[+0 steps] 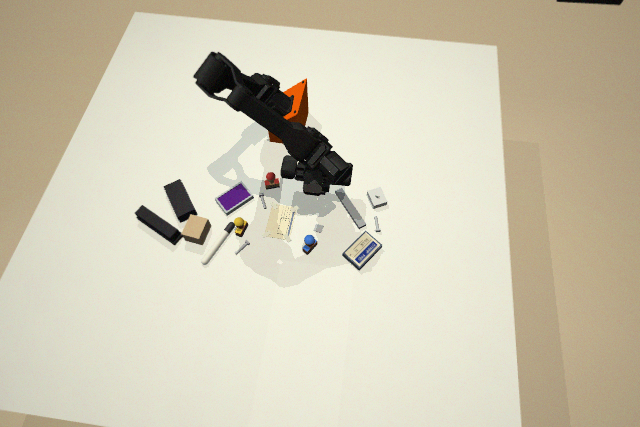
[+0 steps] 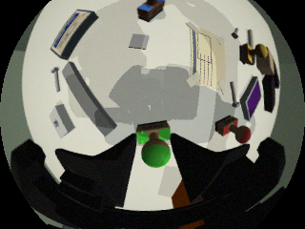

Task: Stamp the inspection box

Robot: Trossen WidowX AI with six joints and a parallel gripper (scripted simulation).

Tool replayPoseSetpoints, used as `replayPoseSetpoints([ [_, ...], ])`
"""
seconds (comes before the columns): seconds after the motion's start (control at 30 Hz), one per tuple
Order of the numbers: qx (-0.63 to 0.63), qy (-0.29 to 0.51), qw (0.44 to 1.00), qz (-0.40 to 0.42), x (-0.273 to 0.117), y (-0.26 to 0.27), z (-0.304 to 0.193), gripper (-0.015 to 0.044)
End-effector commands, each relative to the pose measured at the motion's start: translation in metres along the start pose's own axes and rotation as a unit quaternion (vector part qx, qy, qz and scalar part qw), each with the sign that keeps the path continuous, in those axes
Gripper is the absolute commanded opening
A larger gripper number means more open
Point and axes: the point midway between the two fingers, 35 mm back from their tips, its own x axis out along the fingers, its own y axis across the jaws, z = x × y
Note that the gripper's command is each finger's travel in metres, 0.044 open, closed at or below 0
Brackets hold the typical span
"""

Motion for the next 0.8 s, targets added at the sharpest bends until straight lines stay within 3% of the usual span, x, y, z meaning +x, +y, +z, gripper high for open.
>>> replayPoseSetpoints([
  [0.0, 0.0, 0.0, 1.0, 0.0, -0.0005, 0.0, 0.0003, 0.0177],
  [0.53, 0.0, 0.0, 1.0, 0.0, -0.0005, 0.0, 0.0003, 0.0071],
  [0.63, 0.0, 0.0, 1.0, 0.0, -0.0012, 0.0001, 0.0004, 0.0],
  [0.77, 0.0, 0.0, 1.0, 0.001, -0.003, 0.0003, 0.0006, 0.0],
])
